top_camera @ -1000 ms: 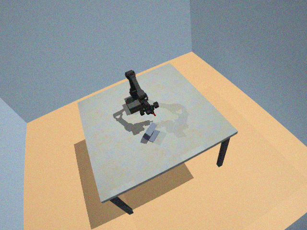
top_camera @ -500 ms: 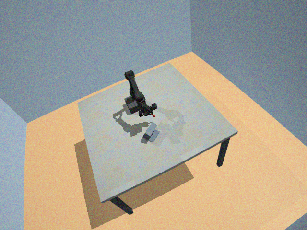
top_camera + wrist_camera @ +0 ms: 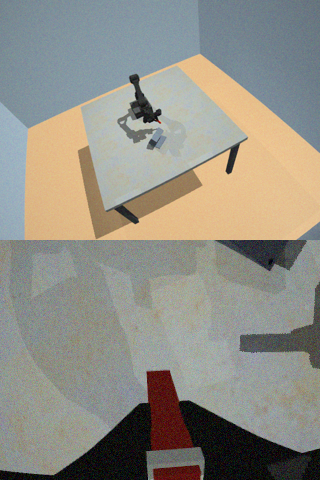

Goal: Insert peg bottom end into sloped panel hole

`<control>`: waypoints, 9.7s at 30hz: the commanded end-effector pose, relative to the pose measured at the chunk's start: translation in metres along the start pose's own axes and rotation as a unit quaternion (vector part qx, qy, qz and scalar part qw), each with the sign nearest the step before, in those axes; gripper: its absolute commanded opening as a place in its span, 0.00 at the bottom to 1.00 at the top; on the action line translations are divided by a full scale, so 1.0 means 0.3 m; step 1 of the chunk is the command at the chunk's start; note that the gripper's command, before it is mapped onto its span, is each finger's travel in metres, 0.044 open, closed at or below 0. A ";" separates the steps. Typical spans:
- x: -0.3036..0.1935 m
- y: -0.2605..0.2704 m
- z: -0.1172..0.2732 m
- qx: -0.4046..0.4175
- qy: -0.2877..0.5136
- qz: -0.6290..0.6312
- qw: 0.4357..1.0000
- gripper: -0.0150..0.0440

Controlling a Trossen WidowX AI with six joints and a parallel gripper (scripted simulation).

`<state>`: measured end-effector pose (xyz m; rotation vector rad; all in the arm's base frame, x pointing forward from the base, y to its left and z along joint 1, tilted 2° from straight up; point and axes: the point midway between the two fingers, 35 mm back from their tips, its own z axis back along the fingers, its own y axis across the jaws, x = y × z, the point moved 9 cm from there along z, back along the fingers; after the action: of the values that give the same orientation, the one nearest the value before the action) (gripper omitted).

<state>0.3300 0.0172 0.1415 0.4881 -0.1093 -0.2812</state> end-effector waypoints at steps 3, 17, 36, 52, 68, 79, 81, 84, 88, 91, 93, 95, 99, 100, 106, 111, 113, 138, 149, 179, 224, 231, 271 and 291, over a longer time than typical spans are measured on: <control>0.004 -0.027 0.000 0.013 -0.002 -0.016 1.000 0.25; 0.027 -0.087 0.019 0.045 -0.019 -0.045 0.998 0.25; 0.051 -0.172 0.047 0.087 -0.044 -0.082 0.992 0.25; 0.064 -0.244 0.073 0.123 -0.067 -0.110 0.984 0.25; 0.072 -0.317 0.101 0.158 -0.091 -0.136 0.974 0.25; 0.073 -0.367 0.121 0.181 -0.108 -0.152 0.966 0.25; 0.072 -0.376 0.125 0.185 -0.111 -0.155 0.964 0.25; 0.072 -0.390 0.131 0.192 -0.116 -0.159 0.962 0.25; 0.071 -0.408 0.138 0.200 -0.123 -0.164 0.958 0.25; 0.070 -0.422 0.144 0.206 -0.128 -0.168 0.956 0.25; 0.069 -0.431 0.148 0.210 -0.131 -0.170 0.954 0.25; 0.068 -0.440 0.152 0.214 -0.134 -0.172 0.952 0.25; 0.066 -0.458 0.160 0.223 -0.141 -0.177 0.948 0.25; 0.065 -0.463 0.162 0.225 -0.143 -0.178 0.947 0.25; 0.061 -0.490 0.173 0.237 -0.153 -0.185 0.942 0.25; 0.057 -0.513 0.183 0.246 -0.161 -0.190 0.937 0.25; 0.055 -0.522 0.187 0.250 -0.165 -0.192 0.935 0.25; 0.105 -0.506 0.118 0.262 -0.177 -0.198 0.928 0.25; 0.123 -0.498 0.087 0.269 -0.182 -0.201 0.924 0.25; 0.161 -0.464 0.020 0.275 -0.186 -0.202 0.921 0.25; 0.163 -0.457 -0.009 0.277 -0.188 -0.197 0.922 0.25; 0.170 -0.453 -0.020 0.277 -0.188 -0.197 0.921 0.25; 0.212 -0.417 -0.079 0.278 -0.188 -0.197 0.921 0.25; 0.212 -0.416 -0.080 0.279 -0.187 -0.194 0.922 0.52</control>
<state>0.3651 -0.0960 0.0635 1.0250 -0.4787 -0.7435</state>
